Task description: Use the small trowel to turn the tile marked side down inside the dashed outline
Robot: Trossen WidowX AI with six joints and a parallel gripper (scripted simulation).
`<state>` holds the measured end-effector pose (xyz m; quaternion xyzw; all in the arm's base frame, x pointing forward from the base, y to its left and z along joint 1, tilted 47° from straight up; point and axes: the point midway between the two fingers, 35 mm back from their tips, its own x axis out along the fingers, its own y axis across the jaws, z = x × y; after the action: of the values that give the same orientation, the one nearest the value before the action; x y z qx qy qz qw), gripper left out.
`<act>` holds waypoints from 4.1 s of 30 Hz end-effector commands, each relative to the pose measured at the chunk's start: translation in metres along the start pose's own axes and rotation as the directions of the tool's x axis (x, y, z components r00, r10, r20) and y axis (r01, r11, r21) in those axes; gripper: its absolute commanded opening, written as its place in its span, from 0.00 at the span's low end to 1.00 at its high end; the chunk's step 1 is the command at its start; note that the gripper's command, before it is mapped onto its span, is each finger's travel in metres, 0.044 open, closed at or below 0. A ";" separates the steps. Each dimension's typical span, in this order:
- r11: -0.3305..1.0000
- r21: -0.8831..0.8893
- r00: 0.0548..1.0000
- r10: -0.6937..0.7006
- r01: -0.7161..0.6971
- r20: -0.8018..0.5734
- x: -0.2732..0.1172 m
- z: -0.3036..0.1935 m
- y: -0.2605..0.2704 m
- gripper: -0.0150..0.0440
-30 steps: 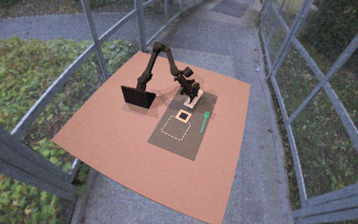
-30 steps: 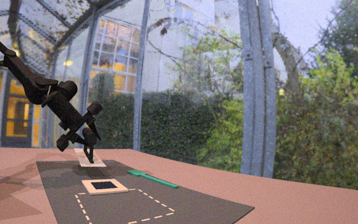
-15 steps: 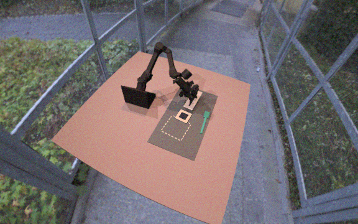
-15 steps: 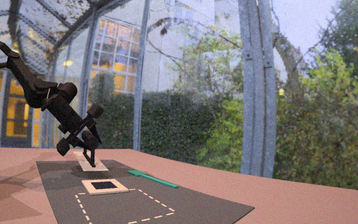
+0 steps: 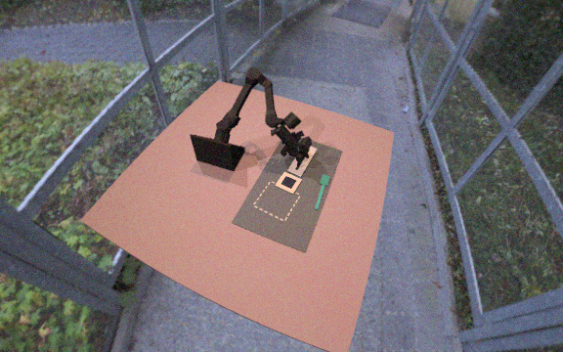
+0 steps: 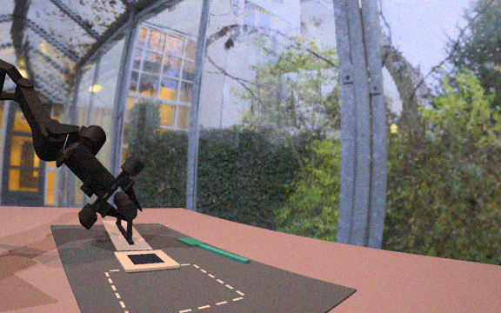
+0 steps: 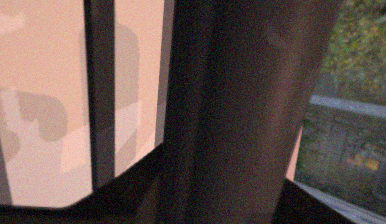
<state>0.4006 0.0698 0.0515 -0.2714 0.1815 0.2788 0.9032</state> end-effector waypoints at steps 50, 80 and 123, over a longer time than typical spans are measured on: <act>0.997 -0.072 0.997 -0.014 0.009 -0.074 -0.010 -0.049 -0.011 0.25; 0.997 -0.075 0.997 -0.015 0.009 -0.077 -0.039 -0.094 -0.045 0.25; 0.997 -0.075 0.997 -0.015 0.009 -0.077 -0.055 -0.063 -0.062 0.25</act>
<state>0.3810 -0.0292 0.0449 -0.3154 0.2048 0.2785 0.8838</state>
